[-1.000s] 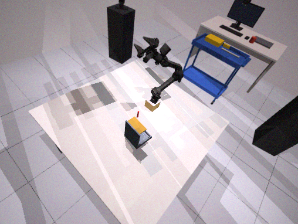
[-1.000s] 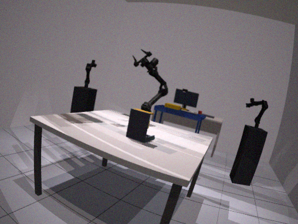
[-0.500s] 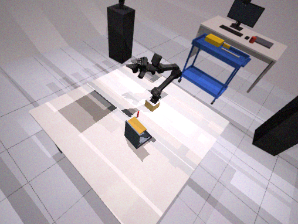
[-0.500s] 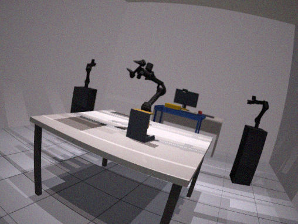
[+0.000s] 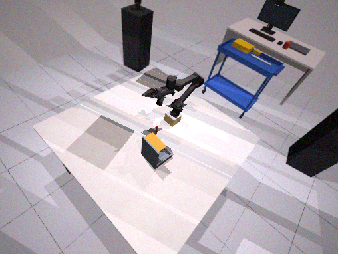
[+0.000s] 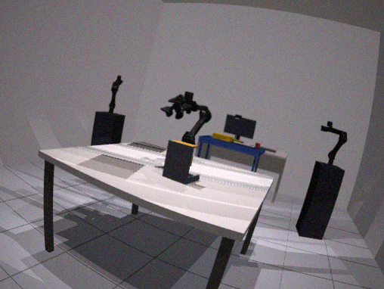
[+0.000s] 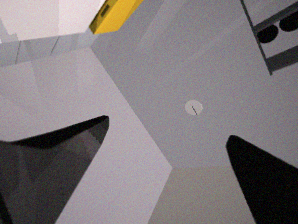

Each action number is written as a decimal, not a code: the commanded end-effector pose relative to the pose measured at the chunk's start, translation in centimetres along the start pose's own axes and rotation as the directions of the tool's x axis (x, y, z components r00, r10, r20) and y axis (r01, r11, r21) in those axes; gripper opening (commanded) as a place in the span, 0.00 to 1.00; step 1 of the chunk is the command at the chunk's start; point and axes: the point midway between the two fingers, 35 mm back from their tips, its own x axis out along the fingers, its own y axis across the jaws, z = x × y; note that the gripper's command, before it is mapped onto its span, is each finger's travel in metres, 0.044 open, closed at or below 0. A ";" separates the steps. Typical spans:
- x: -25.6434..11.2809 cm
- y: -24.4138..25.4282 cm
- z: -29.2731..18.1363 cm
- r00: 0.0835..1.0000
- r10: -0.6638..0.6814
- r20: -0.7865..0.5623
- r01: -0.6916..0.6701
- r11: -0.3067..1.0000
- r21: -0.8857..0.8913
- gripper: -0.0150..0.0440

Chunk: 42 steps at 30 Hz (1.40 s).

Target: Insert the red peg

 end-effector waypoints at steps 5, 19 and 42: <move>0.0 3.2 6.5 0.983 0.083 0.164 -0.058 0.987 -0.153 1.00; -2.8 9.7 16.7 0.879 0.250 0.407 -0.047 0.893 -0.447 1.00; -6.7 15.4 22.5 0.758 0.393 0.521 0.049 0.762 -0.646 0.64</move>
